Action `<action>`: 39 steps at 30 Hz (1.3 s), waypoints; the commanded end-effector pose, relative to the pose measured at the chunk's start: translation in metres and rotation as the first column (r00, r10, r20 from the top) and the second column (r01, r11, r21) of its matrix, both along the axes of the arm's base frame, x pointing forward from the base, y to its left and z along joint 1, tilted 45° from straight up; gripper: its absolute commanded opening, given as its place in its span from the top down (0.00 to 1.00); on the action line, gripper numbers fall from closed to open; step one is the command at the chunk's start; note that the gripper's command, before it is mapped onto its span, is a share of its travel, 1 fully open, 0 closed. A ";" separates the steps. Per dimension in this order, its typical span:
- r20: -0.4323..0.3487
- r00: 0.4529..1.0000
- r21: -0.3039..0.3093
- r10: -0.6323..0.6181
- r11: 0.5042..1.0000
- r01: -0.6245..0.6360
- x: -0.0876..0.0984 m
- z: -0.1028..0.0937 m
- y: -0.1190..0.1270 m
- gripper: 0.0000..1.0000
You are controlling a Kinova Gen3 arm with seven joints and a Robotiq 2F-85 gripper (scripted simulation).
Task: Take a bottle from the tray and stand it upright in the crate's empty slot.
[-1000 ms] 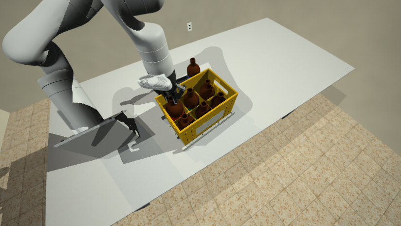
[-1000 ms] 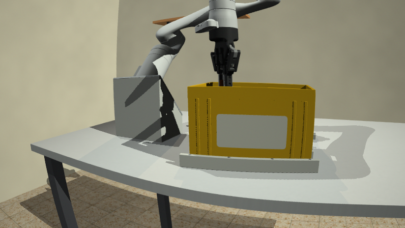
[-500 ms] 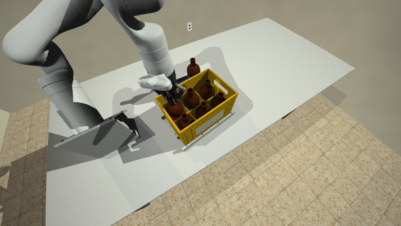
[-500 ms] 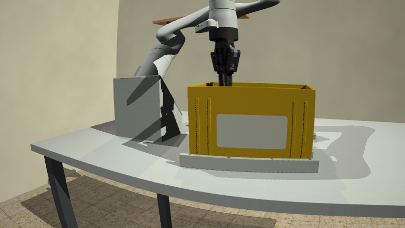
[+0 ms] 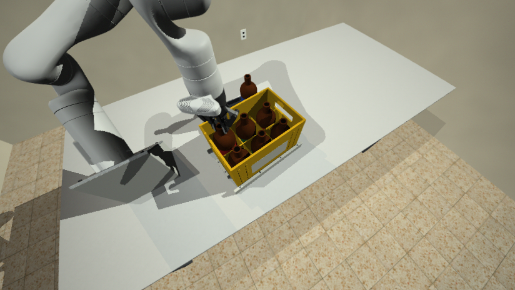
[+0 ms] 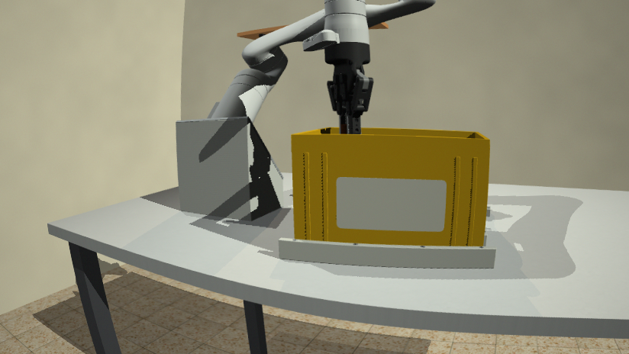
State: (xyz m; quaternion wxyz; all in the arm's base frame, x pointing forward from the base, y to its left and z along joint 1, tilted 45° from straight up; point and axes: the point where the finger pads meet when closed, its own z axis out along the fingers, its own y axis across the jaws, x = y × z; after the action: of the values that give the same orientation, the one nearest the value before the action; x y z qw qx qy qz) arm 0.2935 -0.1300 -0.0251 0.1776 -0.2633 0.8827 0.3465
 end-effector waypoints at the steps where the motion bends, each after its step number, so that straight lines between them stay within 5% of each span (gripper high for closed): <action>1: 0.005 1.000 -0.008 0.007 1.000 -0.007 0.000 -0.003 0.000 1.00; 39: 0.006 1.000 -0.008 0.007 1.000 -0.007 0.001 -0.011 0.009 1.00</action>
State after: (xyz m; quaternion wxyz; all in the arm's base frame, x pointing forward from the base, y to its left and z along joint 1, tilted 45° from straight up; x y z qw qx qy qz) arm 0.2951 -0.1223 -0.0330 0.1783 -0.2632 0.8827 0.3460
